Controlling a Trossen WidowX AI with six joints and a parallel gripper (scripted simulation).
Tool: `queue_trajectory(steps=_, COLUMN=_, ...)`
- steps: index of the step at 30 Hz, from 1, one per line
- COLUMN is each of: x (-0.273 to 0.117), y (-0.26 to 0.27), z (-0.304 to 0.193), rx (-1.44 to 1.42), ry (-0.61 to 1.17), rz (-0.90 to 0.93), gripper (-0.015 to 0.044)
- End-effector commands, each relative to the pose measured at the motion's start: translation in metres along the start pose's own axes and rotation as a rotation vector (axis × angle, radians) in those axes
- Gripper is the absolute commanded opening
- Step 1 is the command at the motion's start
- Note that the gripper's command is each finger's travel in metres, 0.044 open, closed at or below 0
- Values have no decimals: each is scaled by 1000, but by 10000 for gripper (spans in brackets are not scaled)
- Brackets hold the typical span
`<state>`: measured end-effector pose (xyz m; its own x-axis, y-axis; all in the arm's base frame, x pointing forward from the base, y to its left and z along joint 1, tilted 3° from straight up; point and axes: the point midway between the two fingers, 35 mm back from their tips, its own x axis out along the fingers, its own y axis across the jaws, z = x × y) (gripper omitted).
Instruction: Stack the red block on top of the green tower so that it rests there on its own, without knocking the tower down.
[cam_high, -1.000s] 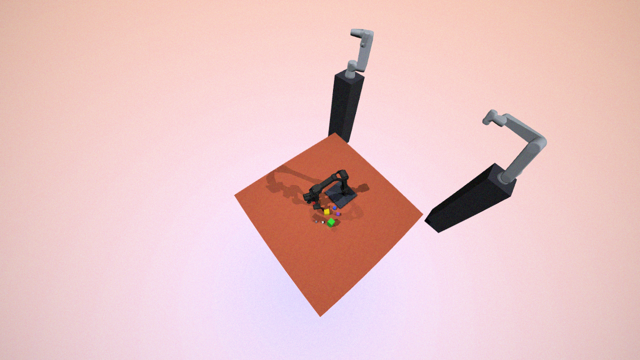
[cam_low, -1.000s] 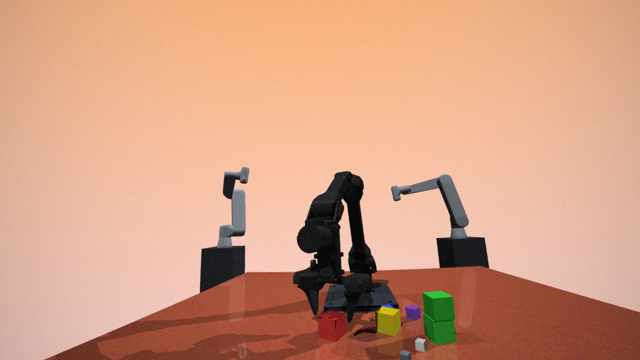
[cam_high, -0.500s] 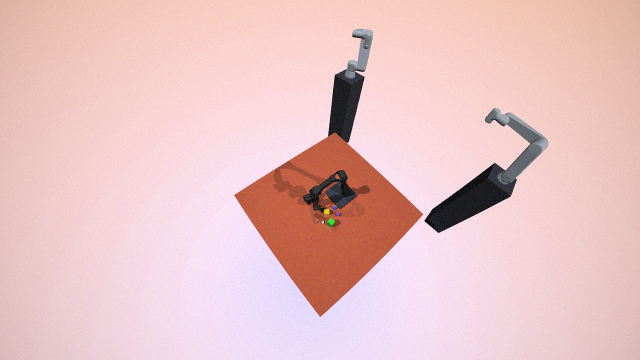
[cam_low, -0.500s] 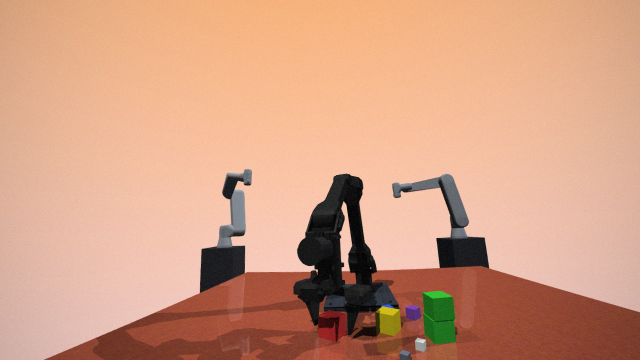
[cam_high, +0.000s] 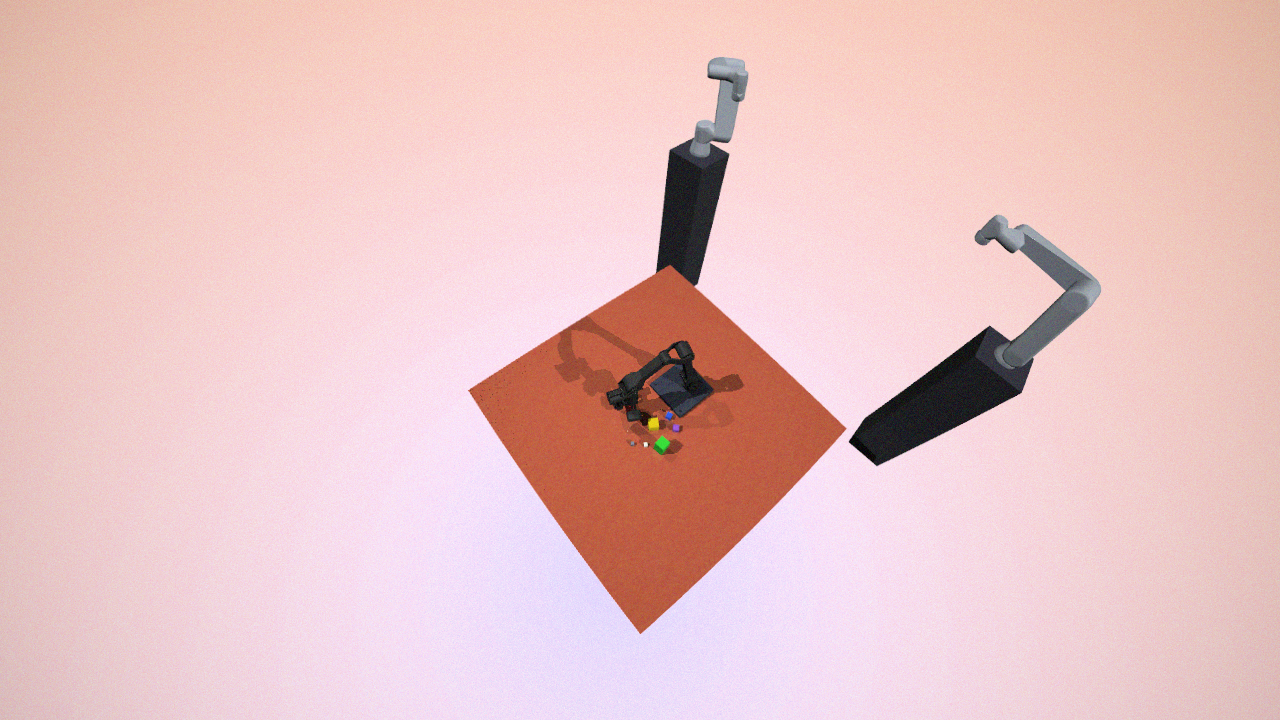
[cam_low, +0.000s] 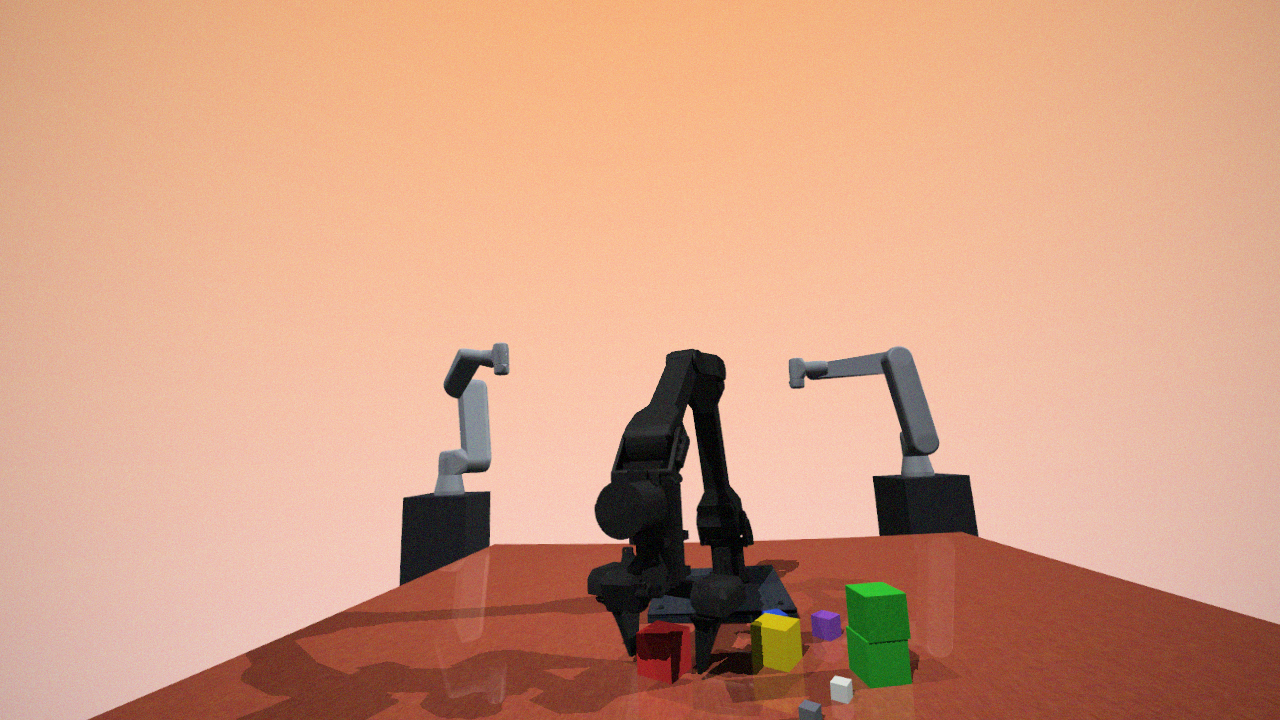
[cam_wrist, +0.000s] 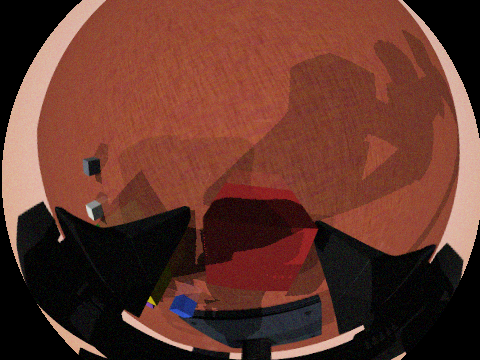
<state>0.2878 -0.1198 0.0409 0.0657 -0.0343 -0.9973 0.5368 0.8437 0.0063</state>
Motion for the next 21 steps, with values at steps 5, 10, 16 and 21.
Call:
queue_trajectory(steps=5, x=0, y=-1, z=0, rx=1, ry=0, rz=-5, gripper=387)
queue_trajectory(steps=10, x=0, y=-1, z=0, rx=1, ry=0, rz=-5, gripper=256)
queue_trajectory(steps=16, x=0, y=-1, z=0, rx=1, ry=0, rz=-5, gripper=177)
queue_trajectory(steps=21, x=-1, y=-1, z=0, rx=1, ry=0, rz=-5, gripper=124)
